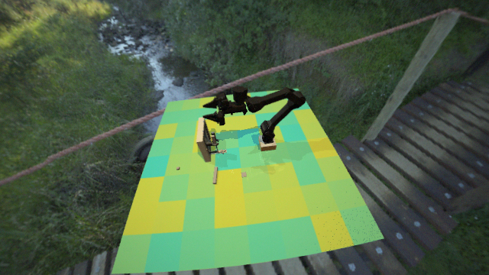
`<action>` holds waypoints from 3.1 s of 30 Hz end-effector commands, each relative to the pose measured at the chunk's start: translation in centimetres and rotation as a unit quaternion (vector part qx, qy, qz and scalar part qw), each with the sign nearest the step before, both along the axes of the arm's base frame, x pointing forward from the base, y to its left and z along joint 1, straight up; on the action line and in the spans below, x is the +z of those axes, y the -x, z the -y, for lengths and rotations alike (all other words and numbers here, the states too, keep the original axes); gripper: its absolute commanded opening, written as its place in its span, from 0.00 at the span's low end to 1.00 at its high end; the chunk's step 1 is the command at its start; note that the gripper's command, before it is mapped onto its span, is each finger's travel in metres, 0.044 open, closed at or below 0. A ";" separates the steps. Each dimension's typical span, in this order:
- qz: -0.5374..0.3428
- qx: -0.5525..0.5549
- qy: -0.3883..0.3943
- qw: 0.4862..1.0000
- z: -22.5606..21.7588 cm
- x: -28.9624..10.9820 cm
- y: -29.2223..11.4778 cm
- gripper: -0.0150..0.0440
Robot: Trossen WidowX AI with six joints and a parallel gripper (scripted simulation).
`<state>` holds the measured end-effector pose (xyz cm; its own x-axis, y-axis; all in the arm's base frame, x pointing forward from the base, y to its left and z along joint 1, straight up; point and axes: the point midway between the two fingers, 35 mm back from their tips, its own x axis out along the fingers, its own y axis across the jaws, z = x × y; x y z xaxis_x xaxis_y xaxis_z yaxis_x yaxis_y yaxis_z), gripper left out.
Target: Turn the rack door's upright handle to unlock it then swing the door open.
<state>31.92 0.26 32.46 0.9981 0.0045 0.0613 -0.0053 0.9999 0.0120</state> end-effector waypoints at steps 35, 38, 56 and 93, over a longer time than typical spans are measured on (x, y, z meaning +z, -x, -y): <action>-0.358 -0.001 -0.012 0.934 -0.5 -6.1 -5.2 0.76; -0.389 -0.002 -0.013 0.921 -0.5 -6.6 -5.3 0.76; -0.561 -0.009 -0.015 0.827 -0.7 -9.2 -4.2 0.76; -0.706 -0.019 -0.014 0.707 -0.8 -12.6 -2.2 0.76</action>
